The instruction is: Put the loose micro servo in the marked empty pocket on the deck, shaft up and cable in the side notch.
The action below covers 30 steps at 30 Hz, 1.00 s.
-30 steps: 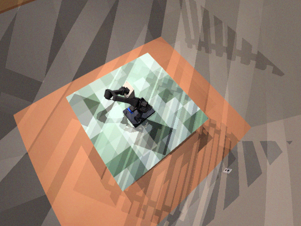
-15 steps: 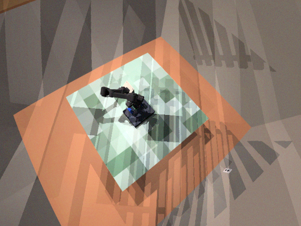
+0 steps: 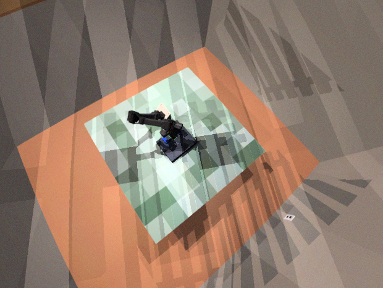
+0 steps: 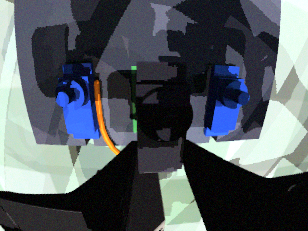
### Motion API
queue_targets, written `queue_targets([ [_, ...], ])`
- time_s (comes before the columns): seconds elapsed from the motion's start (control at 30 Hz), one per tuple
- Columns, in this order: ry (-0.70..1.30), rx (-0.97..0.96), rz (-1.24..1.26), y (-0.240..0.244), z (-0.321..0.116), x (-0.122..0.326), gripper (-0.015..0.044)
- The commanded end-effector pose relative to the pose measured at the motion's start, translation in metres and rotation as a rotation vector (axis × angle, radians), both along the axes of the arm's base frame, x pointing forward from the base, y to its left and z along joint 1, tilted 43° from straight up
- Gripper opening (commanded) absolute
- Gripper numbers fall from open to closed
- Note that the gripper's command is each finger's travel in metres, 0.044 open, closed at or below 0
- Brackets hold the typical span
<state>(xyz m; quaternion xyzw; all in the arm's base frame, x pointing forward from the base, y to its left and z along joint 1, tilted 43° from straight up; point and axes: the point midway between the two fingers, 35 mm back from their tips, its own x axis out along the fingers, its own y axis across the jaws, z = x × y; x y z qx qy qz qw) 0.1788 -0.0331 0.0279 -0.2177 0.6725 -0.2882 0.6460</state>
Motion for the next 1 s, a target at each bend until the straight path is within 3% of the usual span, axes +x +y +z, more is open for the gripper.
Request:
queue_targets([
  [0.0,-0.001,-0.004,0.008,-0.003,-0.003,0.001,0.0000],
  [0.97,-0.001,-0.004,0.008,-0.014,-0.015,-0.001,0.0000],
])
